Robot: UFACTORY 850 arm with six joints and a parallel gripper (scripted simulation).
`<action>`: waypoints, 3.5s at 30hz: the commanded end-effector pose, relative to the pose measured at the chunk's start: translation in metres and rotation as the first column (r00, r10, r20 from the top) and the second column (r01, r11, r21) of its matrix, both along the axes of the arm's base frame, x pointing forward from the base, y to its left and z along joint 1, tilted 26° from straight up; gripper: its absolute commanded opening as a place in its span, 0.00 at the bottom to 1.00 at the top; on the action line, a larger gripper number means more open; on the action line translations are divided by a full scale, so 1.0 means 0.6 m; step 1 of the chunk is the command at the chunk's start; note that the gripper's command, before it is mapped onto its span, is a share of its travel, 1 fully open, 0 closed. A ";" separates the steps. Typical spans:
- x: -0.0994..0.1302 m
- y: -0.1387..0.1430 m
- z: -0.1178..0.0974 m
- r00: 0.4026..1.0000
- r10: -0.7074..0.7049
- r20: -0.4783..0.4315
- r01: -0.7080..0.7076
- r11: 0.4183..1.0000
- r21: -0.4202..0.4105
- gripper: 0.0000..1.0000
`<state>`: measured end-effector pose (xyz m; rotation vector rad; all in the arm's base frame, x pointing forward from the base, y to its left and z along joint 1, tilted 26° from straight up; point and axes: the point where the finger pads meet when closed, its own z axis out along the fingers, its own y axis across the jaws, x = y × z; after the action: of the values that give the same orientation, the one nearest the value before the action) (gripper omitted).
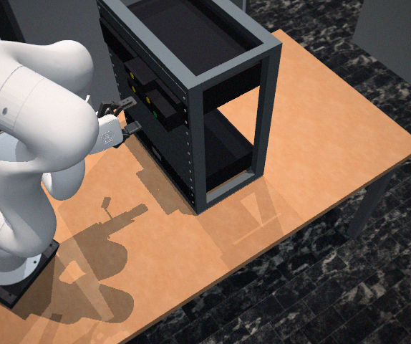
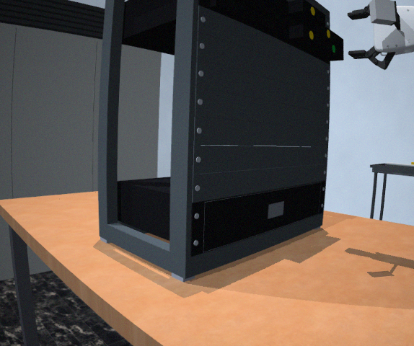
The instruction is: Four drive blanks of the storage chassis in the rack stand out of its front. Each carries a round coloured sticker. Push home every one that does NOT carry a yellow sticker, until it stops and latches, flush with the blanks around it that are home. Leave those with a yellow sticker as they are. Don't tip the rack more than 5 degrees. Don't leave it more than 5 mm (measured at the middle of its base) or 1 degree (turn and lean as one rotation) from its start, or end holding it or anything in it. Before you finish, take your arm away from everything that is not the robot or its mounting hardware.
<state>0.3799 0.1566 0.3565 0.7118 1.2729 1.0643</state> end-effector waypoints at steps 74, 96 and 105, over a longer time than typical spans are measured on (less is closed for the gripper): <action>0.000 0.000 0.001 1.000 0.001 0.001 -0.001 1.000 0.001 0.00; -0.022 -0.053 -0.036 1.000 0.001 0.001 -0.001 1.000 0.001 0.00; 0.049 -0.044 -0.021 1.000 0.001 0.001 -0.001 1.000 0.001 0.00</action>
<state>0.3840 0.1269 0.3390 0.7126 1.2701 1.0631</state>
